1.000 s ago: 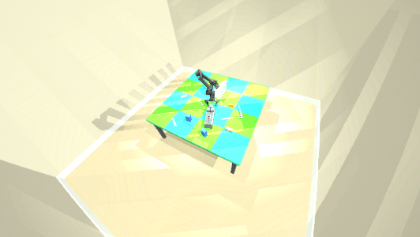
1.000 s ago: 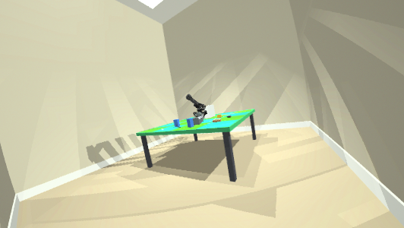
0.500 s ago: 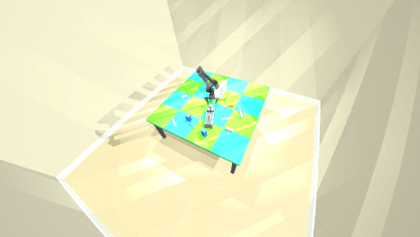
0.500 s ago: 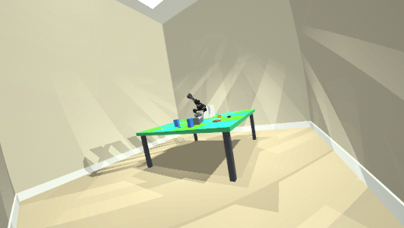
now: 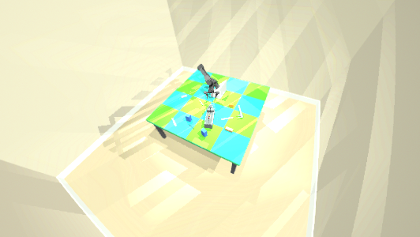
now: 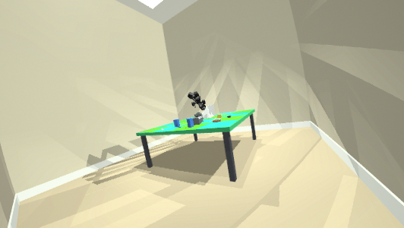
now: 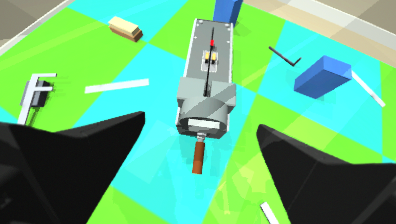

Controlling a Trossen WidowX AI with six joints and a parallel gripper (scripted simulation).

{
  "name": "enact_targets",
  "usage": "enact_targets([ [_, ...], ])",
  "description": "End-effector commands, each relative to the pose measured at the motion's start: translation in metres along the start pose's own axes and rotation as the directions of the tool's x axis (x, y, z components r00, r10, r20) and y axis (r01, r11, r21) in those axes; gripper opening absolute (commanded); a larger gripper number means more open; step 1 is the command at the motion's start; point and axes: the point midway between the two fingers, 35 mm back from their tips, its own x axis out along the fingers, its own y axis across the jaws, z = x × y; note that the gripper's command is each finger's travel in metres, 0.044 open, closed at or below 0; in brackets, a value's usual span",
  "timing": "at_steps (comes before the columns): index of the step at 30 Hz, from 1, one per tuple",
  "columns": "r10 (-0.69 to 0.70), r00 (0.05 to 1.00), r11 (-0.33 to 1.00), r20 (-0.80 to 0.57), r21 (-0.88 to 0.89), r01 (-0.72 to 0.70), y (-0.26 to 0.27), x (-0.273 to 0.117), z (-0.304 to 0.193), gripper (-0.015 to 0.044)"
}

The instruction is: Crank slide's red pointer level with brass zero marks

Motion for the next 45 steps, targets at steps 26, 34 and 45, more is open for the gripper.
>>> enact_targets([
  [26,-0.128,0.992,0.969,-0.021,0.21,0.13,-0.007,0.088,0.098,0.044],
  [34,-0.13,0.991,0.969,-0.021,0.209,0.132,-0.007,0.124,0.062,0.044],
  [45,-0.13,0.991,0.969,-0.021,0.209,0.132,-0.007,0.124,0.062,0.044],
])
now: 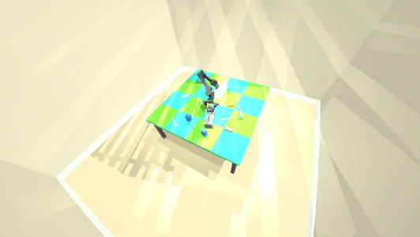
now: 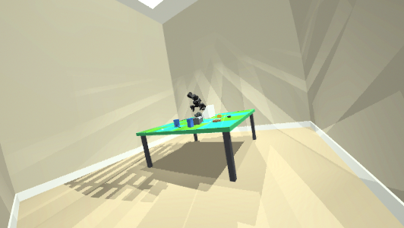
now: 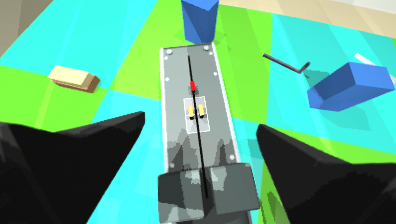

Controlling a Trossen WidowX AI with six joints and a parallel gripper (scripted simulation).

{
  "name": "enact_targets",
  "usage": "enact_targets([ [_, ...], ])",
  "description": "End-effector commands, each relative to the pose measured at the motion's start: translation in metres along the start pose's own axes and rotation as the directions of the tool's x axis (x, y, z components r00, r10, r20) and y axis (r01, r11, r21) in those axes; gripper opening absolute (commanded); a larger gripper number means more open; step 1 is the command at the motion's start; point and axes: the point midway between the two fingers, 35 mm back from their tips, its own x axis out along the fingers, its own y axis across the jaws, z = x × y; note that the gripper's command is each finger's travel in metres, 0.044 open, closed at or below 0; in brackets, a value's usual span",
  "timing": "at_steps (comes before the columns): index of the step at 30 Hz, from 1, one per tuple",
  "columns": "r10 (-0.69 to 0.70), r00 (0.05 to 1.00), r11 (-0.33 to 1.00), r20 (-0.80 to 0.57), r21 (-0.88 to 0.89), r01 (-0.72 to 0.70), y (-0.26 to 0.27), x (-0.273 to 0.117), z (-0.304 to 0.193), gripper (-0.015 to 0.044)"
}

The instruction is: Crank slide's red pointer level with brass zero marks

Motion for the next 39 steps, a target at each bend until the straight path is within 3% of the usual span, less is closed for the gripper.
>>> enact_targets([
  [1,0.004,1.0,1.0,-0.005,-0.01,-0.004,0.002,0.001,-0.003,0.044],
  [9,0.004,1.0,1.0,-0.005,-0.01,-0.004,0.002,0.001,-0.002,0.044],
  [19,0.003,1.0,1.0,-0.002,-0.002,-0.003,0.003,-0.039,0.036,0.044],
  [39,0.107,0.994,0.98,0.0,-0.167,-0.106,-0.026,-0.117,-0.04,0.044],
])
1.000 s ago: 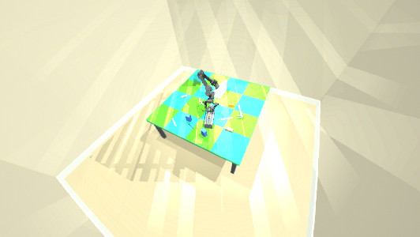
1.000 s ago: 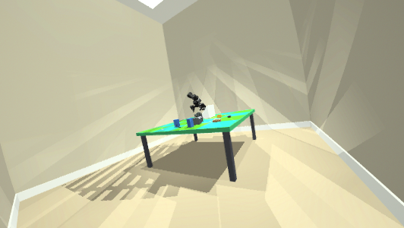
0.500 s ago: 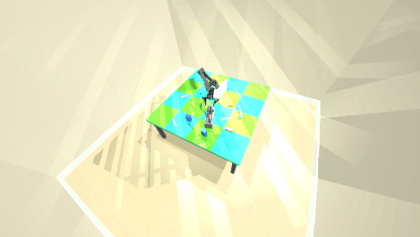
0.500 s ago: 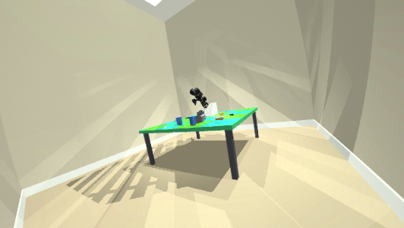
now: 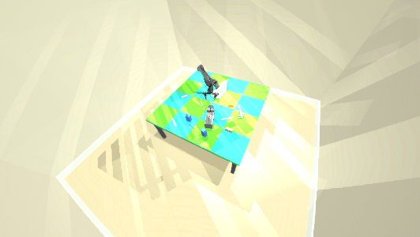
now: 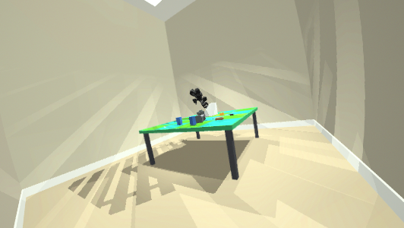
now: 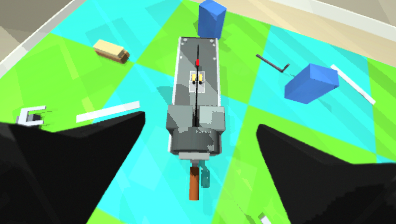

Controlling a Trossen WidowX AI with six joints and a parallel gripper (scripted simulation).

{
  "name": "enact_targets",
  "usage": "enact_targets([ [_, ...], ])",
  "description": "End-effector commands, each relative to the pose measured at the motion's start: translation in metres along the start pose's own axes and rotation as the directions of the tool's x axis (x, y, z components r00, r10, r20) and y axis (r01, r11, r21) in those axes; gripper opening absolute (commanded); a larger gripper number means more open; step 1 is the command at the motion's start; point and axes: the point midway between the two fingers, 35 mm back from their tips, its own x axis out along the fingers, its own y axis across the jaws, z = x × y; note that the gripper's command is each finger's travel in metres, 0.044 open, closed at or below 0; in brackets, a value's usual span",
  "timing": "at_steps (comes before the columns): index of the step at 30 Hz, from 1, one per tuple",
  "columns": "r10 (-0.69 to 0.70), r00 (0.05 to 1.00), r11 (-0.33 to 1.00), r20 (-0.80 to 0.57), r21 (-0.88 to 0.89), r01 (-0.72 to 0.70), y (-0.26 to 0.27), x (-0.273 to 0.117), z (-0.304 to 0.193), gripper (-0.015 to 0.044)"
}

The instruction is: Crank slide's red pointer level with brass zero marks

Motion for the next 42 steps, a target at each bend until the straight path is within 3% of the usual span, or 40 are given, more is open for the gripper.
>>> enact_targets([
  [1,0.026,1.0,0.999,0.0,-0.043,-0.026,-0.001,-0.015,-0.022,0.044],
  [9,0.039,0.999,0.997,0.001,-0.064,-0.039,-0.001,-0.022,-0.035,0.044],
  [28,0.038,0.999,0.997,-0.001,-0.065,-0.038,-0.002,0.044,-0.098,0.044],
  [42,0.037,0.999,0.997,-0.001,-0.066,-0.037,-0.004,0.058,-0.114,0.044],
])
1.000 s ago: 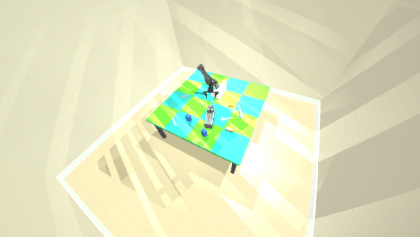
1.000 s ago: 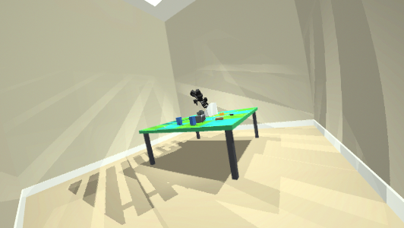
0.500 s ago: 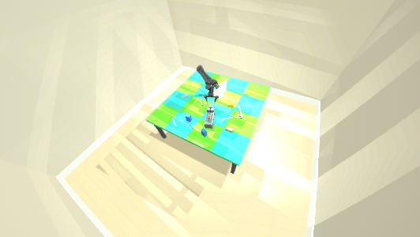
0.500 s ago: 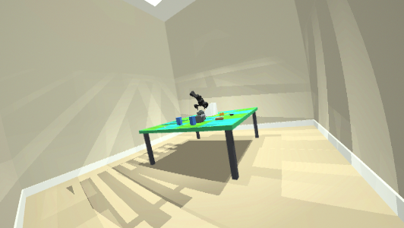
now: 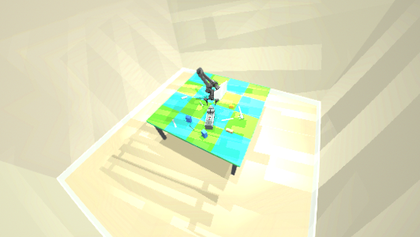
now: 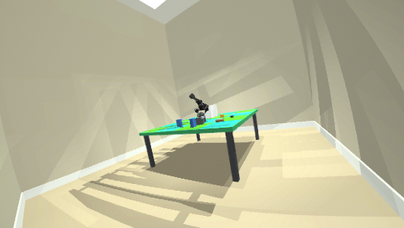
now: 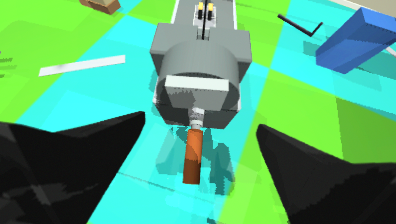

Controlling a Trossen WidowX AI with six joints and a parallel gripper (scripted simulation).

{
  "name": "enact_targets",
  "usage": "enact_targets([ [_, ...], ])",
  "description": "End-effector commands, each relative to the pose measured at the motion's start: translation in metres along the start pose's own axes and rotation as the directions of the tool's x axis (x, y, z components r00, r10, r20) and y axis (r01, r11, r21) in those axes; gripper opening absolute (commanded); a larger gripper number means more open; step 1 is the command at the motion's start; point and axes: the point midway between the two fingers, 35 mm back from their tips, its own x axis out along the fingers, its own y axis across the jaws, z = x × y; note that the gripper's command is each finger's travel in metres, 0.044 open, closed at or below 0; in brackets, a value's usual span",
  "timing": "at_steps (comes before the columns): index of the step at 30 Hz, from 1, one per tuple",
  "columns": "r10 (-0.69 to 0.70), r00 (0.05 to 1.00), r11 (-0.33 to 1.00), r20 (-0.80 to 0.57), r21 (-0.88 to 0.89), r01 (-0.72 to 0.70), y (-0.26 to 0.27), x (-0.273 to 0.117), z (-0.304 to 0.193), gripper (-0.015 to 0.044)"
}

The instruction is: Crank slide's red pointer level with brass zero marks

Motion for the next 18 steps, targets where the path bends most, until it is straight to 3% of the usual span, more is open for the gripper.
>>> enact_targets([
  [1,0.01,1.0,1.0,-0.014,-0.015,-0.011,0.004,0.006,-0.01,0.044],
  [18,0.01,1.0,1.0,-0.015,-0.016,-0.011,0.004,0.025,-0.03,0.044],
])
